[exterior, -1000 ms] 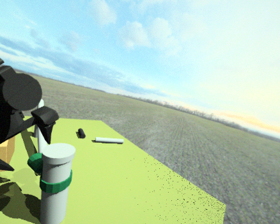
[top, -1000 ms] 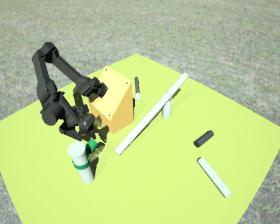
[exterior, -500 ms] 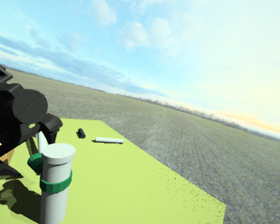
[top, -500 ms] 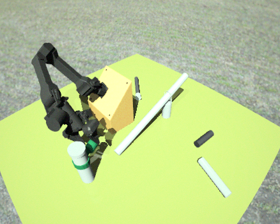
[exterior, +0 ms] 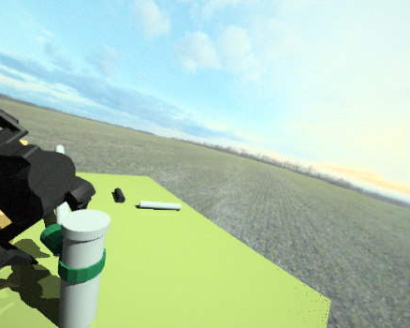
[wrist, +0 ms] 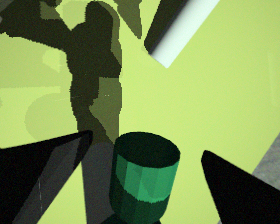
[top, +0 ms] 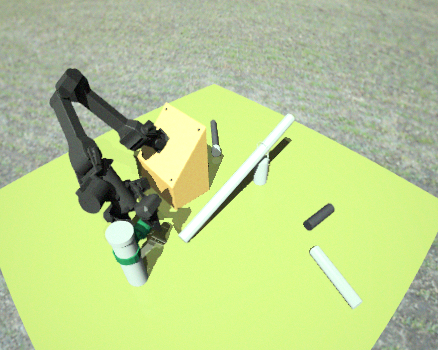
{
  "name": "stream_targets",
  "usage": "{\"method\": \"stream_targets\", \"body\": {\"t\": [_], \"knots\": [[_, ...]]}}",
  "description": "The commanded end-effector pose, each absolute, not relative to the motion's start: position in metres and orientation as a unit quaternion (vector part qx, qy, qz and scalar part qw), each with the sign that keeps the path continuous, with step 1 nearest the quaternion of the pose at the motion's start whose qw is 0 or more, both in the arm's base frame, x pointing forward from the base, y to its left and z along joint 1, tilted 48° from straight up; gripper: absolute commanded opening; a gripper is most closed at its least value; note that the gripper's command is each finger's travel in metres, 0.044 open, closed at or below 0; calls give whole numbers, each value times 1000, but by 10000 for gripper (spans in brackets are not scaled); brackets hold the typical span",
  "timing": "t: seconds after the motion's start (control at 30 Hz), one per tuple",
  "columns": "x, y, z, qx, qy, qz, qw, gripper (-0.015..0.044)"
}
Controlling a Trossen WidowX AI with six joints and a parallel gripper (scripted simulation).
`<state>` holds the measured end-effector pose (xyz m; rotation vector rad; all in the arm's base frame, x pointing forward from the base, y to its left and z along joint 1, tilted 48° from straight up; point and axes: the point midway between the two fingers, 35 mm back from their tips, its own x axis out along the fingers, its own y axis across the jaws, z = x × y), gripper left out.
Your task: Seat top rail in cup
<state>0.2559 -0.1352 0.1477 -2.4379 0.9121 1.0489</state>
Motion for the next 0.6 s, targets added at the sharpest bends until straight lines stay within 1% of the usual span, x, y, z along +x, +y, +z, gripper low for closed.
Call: {"method": "stream_targets", "body": {"t": [0.0, 0.13, 0.53, 0.57], "knots": [[257, -137, 140, -855, 319, 373, 166, 440], [259, -140, 136, -855, 319, 373, 166, 440], [259, -140, 136, -855, 319, 373, 166, 125], [259, -140, 136, -855, 319, 373, 166, 118]]}}
